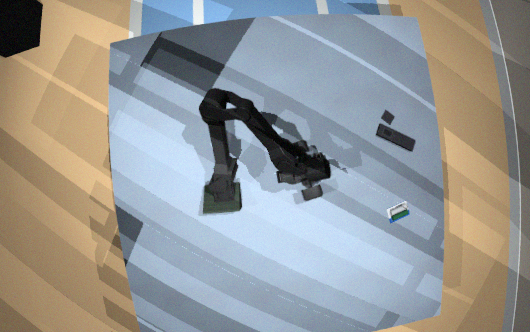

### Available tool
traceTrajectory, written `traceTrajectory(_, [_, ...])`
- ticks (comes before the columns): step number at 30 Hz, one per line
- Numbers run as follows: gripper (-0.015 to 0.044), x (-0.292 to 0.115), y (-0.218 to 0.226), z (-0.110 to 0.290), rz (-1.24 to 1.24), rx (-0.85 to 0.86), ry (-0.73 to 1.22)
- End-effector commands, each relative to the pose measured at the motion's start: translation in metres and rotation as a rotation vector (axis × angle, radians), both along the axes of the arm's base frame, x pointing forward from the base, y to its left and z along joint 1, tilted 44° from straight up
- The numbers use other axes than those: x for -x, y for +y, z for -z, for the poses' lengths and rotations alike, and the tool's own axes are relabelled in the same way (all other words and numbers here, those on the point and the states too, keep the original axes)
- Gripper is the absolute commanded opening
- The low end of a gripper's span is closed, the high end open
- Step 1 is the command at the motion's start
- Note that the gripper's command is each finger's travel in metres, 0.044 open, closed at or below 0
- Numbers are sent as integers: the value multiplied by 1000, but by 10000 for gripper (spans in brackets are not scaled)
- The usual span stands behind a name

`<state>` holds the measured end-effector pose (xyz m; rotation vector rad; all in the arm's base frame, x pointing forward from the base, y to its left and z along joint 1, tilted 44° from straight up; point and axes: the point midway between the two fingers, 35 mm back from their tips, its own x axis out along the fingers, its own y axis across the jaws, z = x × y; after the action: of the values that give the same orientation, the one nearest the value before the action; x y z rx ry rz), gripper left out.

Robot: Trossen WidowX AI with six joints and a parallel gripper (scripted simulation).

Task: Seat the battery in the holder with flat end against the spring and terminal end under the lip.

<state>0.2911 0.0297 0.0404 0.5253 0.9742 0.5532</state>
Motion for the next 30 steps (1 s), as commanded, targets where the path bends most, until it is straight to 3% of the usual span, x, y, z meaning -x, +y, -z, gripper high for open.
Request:
traceTrajectory(1, [59,2,2,0,15,-11,-17])
traceTrajectory(30, [59,18,6,5,68,-19,-67])
